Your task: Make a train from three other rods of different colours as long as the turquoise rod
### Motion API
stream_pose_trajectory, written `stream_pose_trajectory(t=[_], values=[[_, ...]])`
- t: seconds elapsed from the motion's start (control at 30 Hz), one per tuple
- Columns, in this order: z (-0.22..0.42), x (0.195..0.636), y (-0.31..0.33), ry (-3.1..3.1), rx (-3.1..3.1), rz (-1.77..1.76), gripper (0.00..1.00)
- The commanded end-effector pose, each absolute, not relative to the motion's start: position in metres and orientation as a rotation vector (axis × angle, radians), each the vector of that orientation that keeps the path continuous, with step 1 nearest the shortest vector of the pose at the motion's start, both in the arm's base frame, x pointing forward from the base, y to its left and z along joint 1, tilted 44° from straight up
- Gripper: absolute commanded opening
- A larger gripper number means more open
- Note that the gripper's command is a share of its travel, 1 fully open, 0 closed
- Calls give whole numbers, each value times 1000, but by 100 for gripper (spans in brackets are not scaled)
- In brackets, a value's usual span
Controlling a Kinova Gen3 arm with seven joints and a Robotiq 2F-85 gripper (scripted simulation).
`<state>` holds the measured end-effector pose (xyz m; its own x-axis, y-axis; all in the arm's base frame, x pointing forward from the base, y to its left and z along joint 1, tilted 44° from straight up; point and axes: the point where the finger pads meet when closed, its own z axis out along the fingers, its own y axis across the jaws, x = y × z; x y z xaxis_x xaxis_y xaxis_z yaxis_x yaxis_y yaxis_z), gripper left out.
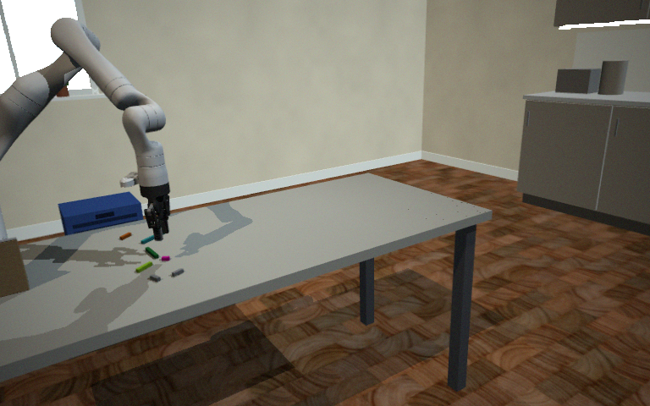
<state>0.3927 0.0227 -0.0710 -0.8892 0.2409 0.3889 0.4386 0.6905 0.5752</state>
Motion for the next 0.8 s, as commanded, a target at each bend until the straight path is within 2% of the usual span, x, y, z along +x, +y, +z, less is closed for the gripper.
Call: stream_pose_trajectory(t=[0.0,0.77], values=[[-71,393,22,-2622,-541,-998,24],[-73,393,25,-2621,-541,-998,24]])
